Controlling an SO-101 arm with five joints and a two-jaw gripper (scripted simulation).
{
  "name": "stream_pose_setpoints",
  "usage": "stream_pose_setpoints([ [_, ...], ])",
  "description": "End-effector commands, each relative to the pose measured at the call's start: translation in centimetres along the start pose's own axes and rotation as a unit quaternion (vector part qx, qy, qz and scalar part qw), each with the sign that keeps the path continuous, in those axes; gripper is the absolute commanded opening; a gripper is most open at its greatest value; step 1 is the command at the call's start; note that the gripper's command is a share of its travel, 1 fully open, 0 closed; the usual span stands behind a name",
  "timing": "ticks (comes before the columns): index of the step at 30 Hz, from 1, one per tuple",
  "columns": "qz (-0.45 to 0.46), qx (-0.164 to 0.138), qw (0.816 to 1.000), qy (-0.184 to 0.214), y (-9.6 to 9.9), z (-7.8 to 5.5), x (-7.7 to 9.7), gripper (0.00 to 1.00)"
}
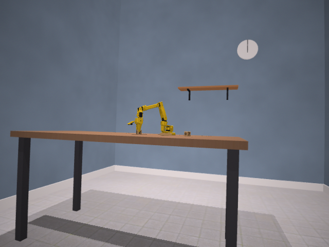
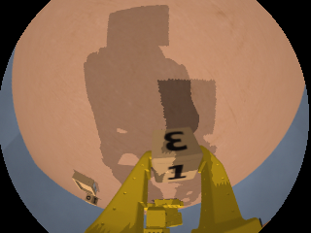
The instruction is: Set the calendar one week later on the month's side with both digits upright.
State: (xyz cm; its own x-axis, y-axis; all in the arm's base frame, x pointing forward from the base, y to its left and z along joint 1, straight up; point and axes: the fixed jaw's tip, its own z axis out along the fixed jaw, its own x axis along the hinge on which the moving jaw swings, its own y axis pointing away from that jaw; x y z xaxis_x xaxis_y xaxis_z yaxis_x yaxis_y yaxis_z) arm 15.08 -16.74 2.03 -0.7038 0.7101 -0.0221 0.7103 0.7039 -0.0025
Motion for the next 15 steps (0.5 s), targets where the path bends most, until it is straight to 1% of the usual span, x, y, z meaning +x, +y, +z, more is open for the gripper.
stream_pose_setpoints([
  [1,0.0,0.001,1.0,-0.015,-0.2,-0.6,-0.4,0.0],
  [5,0.0,0.001,1.0,-0.015,-0.2,-1.2,-0.5,0.0],
  [11,0.0,0.001,1.0,-0.015,-0.2,-2.9,-0.5,0.0],
  [13,0.0,0.001,1.0,-0.015,-0.2,-2.9,-0.5,0.0],
  [15,0.0,0.001,1.0,-0.015,-0.2,-3.5,-0.5,0.0],
])
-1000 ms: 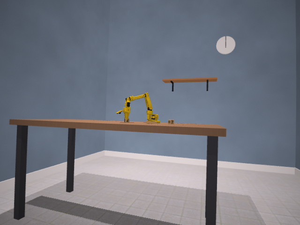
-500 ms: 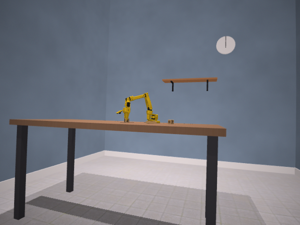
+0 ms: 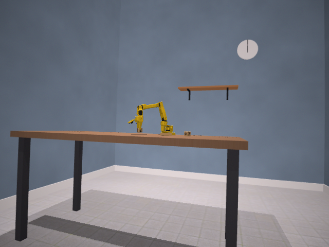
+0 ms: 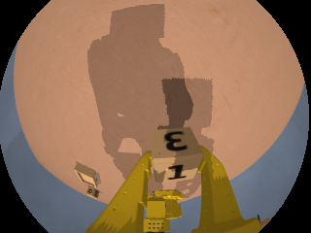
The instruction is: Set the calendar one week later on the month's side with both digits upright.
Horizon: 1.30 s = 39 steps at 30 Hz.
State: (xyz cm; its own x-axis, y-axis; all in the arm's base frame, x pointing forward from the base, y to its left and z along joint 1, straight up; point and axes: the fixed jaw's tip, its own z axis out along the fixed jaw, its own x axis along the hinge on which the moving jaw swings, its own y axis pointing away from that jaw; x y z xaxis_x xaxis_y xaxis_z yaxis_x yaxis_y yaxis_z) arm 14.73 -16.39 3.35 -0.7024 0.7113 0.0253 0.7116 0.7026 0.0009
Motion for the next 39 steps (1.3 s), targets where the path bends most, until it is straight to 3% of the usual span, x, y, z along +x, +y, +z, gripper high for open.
stream_pose_setpoints([
  [1,-0.001,0.003,0.999,-0.039,-0.2,-2.6,-0.9,0.0],
  [10,-0.001,0.003,0.999,-0.039,-0.2,-4.1,-0.6,0.0],
  [25,-0.017,0.003,0.999,-0.039,-0.1,-4.1,-0.4,0.0],
  [39,-0.133,0.007,0.99,-0.038,0.6,-4.1,0.4,0.0],
])
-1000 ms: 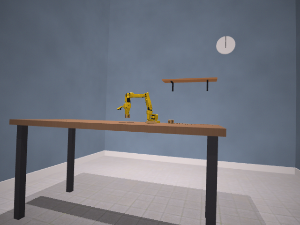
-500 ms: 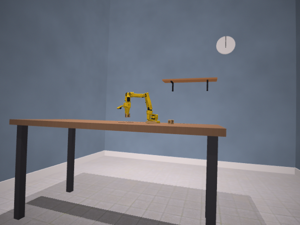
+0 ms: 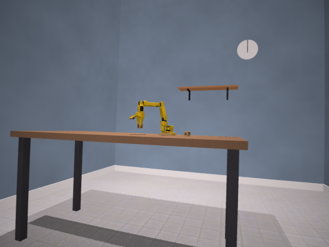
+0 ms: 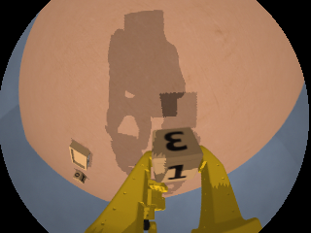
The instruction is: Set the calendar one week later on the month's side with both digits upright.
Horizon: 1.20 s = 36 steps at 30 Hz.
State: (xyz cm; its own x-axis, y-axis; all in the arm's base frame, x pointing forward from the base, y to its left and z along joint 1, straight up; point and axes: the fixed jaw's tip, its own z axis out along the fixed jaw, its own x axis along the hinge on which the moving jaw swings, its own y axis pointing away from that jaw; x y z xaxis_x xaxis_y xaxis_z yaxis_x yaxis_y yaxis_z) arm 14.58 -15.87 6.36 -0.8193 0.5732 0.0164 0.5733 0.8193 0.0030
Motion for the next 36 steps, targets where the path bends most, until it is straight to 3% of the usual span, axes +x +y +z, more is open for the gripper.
stream_pose_setpoints([
  [1,-0.058,0.009,0.998,-0.033,0.4,-1.1,-0.2,0.0],
  [8,-0.181,0.013,0.983,-0.032,1.2,-1.1,0.6,0.0],
  [10,-0.181,0.013,0.983,-0.032,1.2,-1.1,0.6,0.0],
  [15,-0.282,0.015,0.959,-0.031,1.8,-1.0,1.3,0.0],
  [25,-0.475,0.02,0.879,-0.028,2.8,-0.6,2.7,0.0],
  [27,-0.475,0.02,0.879,-0.028,2.8,-0.6,2.7,0.0],
  [36,-0.605,0.024,0.796,-0.025,3.4,-0.3,3.8,0.0],
])
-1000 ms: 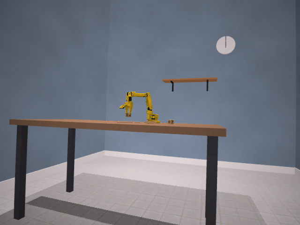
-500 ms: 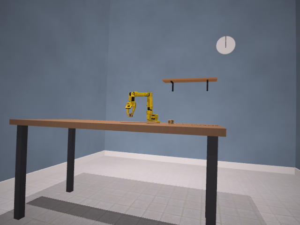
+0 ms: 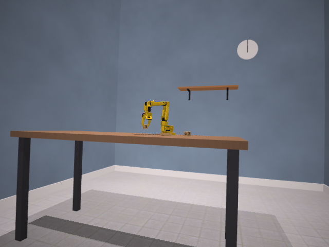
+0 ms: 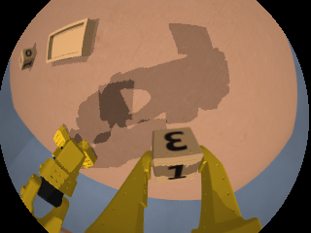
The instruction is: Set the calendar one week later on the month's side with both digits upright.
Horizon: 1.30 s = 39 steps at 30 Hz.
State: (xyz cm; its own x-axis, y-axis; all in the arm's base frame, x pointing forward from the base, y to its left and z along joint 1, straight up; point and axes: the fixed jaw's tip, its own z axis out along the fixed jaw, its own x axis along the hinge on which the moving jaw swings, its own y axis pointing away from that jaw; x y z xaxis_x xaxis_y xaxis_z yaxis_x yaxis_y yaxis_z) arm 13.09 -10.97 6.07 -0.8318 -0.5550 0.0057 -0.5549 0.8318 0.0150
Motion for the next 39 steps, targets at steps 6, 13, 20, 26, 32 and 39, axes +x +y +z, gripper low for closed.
stream_pose_setpoints([
  [6,-0.119,0.033,0.992,-0.007,0.4,-0.5,-0.3,0.0],
  [13,-0.152,0.033,0.988,-0.006,0.7,-0.4,-0.4,0.0],
  [20,-0.167,0.034,0.985,-0.006,0.8,-0.3,-0.4,0.0],
  [26,-0.184,0.03,0.982,-0.005,1.3,-0.1,-0.4,0.0],
  [32,-0.184,0.03,0.982,-0.005,1.3,-0.1,-0.4,0.0],
  [39,-0.184,0.03,0.982,-0.005,1.3,-0.1,-0.4,0.0],
])
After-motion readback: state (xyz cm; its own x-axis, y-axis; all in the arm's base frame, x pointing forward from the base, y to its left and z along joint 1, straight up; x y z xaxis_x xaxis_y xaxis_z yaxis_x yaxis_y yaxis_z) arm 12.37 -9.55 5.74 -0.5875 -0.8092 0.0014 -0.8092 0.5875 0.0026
